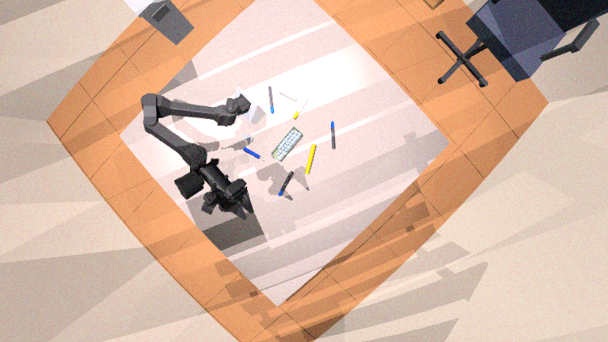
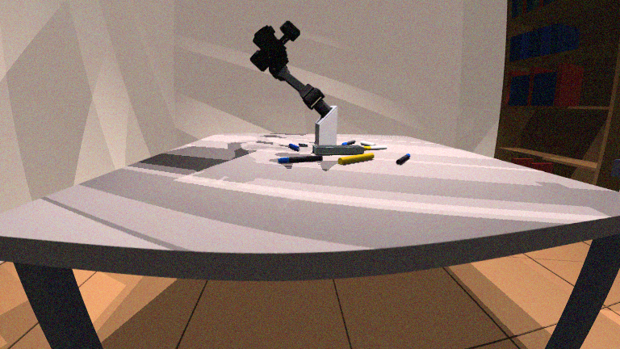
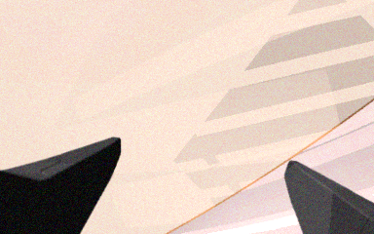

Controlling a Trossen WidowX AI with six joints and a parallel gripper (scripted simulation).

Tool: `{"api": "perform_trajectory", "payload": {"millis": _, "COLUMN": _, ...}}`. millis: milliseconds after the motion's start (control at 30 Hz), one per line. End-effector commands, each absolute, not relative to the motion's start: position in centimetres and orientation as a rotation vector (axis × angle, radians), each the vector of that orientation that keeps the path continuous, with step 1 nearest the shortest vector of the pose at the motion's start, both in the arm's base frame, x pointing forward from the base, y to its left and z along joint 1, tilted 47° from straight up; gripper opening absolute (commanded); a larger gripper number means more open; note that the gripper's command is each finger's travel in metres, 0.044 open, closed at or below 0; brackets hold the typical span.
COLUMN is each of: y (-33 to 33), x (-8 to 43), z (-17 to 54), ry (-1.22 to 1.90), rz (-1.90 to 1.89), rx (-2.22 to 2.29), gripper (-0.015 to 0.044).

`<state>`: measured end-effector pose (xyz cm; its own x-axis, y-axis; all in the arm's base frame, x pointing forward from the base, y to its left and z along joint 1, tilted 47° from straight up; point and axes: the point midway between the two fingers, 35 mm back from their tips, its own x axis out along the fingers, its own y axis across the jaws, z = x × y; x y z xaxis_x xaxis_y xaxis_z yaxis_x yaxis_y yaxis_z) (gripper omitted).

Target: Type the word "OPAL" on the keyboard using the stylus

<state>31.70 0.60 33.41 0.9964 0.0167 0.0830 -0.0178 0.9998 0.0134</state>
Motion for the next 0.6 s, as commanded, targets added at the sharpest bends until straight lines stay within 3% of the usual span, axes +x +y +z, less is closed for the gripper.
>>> {"api": "perform_trajectory", "payload": {"millis": 0, "y": 0.6, "x": 31.9, "z": 33.2, "ry": -0.073, "rz": 0.015, "rx": 0.016, "gripper": 0.0414}}
{"api": "perform_trajectory", "payload": {"millis": 300, "y": 1.3, "x": 36.8, "z": 19.9, "ry": 0.414, "rz": -0.103, "rx": 0.064, "gripper": 0.0177}}
{"api": "perform_trajectory", "payload": {"millis": 500, "y": 1.6, "x": 36.5, "z": 9.9, "ry": 0.759, "rz": -0.227, "rx": 0.017, "gripper": 0.0020}}
{"api": "perform_trajectory", "payload": {"millis": 567, "y": 1.7, "x": 35.8, "z": 6.8, "ry": 0.868, "rz": -0.271, "rx": -0.027, "gripper": 0.0000}}
